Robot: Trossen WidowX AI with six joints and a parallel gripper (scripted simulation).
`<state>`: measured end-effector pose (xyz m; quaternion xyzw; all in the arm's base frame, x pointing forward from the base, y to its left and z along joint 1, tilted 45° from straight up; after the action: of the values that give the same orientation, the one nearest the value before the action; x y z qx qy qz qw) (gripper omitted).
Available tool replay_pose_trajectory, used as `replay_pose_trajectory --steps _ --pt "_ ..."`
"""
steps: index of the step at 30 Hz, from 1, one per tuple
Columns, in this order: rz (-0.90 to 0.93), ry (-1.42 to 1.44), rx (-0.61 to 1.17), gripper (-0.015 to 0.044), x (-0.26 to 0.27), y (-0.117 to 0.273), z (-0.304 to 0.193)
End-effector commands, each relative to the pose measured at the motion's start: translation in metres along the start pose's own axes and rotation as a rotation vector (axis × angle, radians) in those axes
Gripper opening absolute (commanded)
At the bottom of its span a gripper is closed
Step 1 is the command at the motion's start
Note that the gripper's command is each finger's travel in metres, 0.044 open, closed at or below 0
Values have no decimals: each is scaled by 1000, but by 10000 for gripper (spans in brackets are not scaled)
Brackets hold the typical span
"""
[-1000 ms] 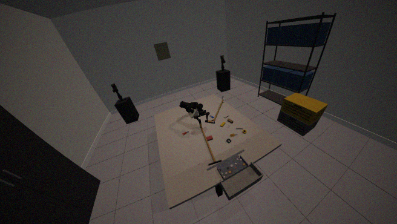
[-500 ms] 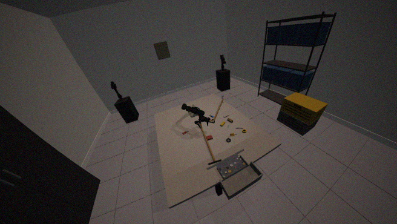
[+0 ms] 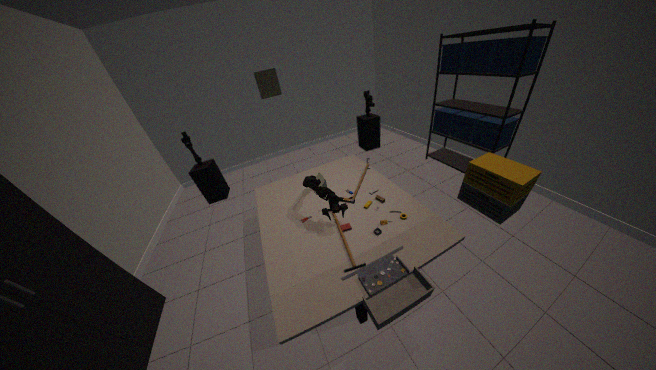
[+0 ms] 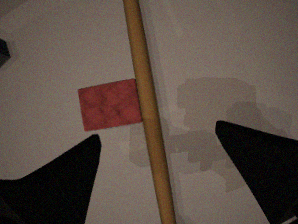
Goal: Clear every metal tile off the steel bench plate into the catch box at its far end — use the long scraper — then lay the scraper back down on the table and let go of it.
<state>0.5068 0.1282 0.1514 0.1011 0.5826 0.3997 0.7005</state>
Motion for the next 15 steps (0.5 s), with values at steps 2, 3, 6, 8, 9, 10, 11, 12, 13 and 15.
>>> replay_pose_trajectory --steps 2,3,6,8,9,10,11,12,13,15 --pt "5 -30 60 440 -6 -27 -2" --pt "6 -33 66 440 -6 -29 -3" --pt "6 -36 75 440 -7 -33 -3" --pt "6 -36 74 440 -7 -32 -3" --pt "6 -35 73 440 -6 -31 -4" --pt "5 -34 71 440 -6 -29 -4" --pt "5 -33 68 440 -5 -26 -5" --pt "4 -32 65 440 -4 -23 -5" --pt "4 -30 62 440 -3 -20 -6" --pt "3 -28 57 440 -1 -14 -8"
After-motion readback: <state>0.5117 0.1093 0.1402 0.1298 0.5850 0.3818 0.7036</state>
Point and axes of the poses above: the point midway between the two fingers, 35 mm back from their tips, its own y axis back along the fingers, its own x axis across the jaws, z = x × y, the point moved 10 cm from there along y, back along the fingers, and after that the axes turned 11 degrees about y, right-handed, at the moved point
